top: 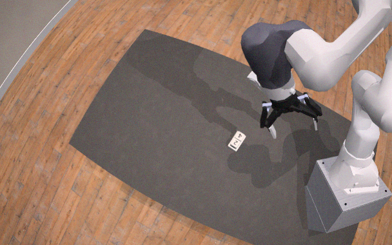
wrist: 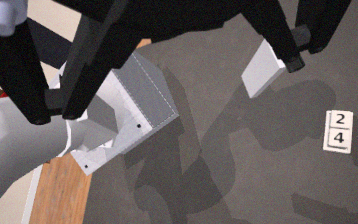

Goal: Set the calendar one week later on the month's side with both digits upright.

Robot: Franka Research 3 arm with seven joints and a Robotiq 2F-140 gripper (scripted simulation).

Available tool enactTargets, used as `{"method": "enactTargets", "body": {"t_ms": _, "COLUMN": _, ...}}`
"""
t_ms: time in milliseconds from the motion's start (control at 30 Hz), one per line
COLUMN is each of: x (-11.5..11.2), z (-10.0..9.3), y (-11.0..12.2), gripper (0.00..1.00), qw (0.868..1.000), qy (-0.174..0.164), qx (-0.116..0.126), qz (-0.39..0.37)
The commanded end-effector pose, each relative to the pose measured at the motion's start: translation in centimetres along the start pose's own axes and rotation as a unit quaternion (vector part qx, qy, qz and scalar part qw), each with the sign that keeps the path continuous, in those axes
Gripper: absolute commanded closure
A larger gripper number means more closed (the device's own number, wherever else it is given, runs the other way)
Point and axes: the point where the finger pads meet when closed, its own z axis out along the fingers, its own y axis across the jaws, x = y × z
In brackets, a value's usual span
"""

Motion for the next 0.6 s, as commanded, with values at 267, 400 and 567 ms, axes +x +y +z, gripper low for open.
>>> {"method": "enactTargets", "body": {"t_ms": 267, "x": 0.00, "z": 0.00, "y": 0.00, "gripper": 0.00, "qw": 1.000, "qy": 0.000, "qx": 0.000, "qz": 0.000}}
{"method": "enactTargets", "body": {"t_ms": 400, "x": 0.00, "z": 0.00, "y": 0.00, "gripper": 0.00, "qw": 1.000, "qy": 0.000, "qx": 0.000, "qz": 0.000}}
{"method": "enactTargets", "body": {"t_ms": 567, "x": 0.08, "z": 0.02, "y": -0.12, "gripper": 0.00, "qw": 1.000, "qy": 0.001, "qx": 0.001, "qz": -0.002}}
